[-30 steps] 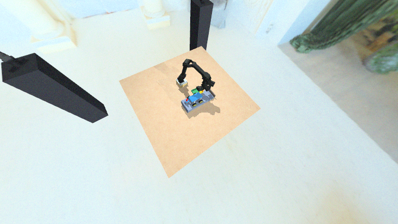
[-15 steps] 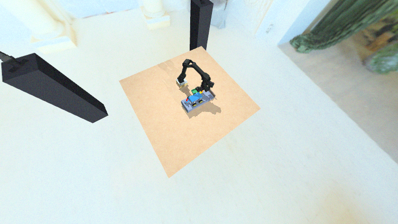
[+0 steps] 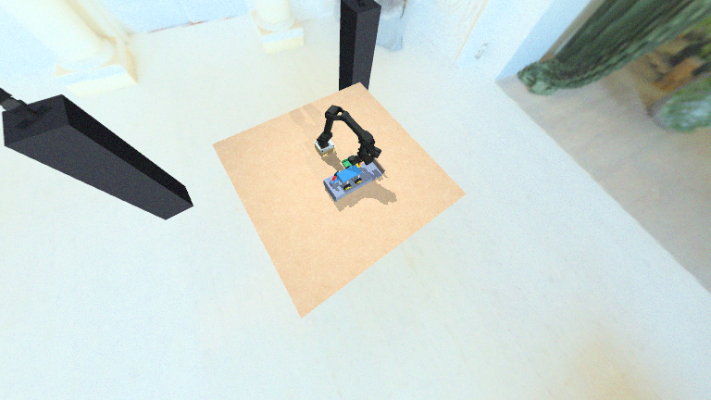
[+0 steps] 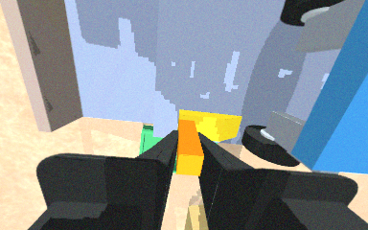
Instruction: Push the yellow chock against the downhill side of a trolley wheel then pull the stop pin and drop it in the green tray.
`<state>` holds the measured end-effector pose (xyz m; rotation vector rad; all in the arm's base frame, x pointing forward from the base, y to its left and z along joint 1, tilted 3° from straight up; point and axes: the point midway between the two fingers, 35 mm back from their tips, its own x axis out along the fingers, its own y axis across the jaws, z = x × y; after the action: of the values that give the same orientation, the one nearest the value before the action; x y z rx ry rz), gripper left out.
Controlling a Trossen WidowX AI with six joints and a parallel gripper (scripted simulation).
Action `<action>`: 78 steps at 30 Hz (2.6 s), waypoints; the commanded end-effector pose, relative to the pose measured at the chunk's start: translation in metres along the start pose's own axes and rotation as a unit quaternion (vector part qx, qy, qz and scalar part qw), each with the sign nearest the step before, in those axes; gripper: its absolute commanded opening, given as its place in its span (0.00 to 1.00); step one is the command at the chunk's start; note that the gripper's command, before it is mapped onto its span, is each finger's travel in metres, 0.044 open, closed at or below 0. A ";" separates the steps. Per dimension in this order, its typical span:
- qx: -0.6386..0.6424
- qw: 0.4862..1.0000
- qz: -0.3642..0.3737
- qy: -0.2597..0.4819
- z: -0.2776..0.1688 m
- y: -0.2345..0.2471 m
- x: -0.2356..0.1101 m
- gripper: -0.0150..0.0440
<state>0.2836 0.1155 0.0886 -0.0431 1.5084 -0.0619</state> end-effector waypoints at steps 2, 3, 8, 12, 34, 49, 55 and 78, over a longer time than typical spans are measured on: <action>-0.002 1.000 -0.003 0.002 0.000 -0.006 0.000 0.25; -0.002 1.000 -0.003 0.002 0.000 -0.007 0.000 0.25; -0.002 1.000 -0.003 0.002 0.001 -0.011 -0.001 0.25; -0.001 1.000 0.001 0.000 0.001 -0.007 -0.001 0.25; -0.002 1.000 -0.002 0.001 0.001 -0.007 -0.020 0.58; -0.004 1.000 -0.002 0.003 0.000 -0.006 -0.053 0.62; 0.024 1.000 0.005 -0.008 0.005 -0.013 -0.059 0.62; -0.286 0.957 -0.044 -0.017 0.034 -0.100 -0.072 0.58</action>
<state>0.3088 0.0333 0.1667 -0.4698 1.4503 0.2385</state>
